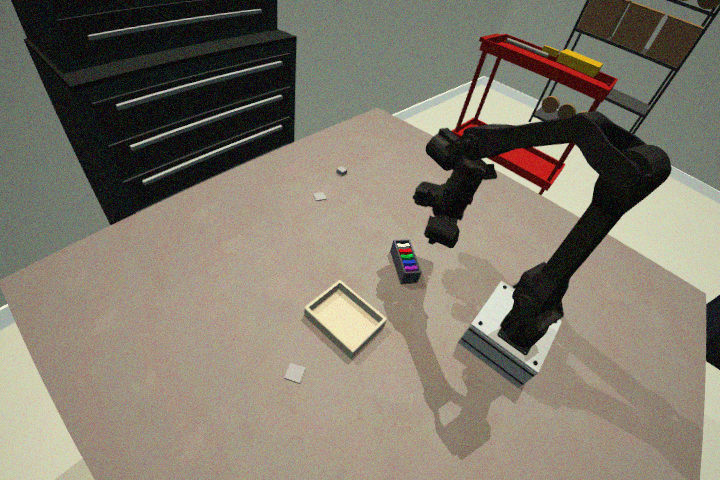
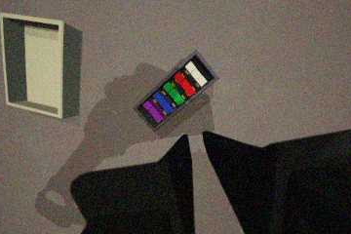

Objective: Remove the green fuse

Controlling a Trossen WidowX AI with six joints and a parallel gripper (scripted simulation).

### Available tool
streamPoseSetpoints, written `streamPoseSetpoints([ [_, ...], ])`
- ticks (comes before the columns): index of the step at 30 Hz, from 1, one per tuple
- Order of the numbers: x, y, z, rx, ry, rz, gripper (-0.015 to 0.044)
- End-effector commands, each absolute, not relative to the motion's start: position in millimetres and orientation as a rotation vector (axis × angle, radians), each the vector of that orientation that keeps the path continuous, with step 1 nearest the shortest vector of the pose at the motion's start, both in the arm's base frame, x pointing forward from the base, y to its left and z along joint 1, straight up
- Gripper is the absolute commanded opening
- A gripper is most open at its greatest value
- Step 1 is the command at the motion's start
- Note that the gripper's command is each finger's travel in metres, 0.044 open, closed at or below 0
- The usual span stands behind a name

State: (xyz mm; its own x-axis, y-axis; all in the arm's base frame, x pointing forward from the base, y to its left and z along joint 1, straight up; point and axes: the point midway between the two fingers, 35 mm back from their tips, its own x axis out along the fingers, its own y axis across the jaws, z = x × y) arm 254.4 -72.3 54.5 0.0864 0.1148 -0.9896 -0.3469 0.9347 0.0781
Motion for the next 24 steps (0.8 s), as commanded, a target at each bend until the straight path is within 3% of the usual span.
streamPoseSetpoints([
  [1, 283, -36, 40, -0.701, 1.433, 0.674, 0.0060],
  [24, 287, -38, 30, -0.701, 1.433, 0.674, 0.0060],
])
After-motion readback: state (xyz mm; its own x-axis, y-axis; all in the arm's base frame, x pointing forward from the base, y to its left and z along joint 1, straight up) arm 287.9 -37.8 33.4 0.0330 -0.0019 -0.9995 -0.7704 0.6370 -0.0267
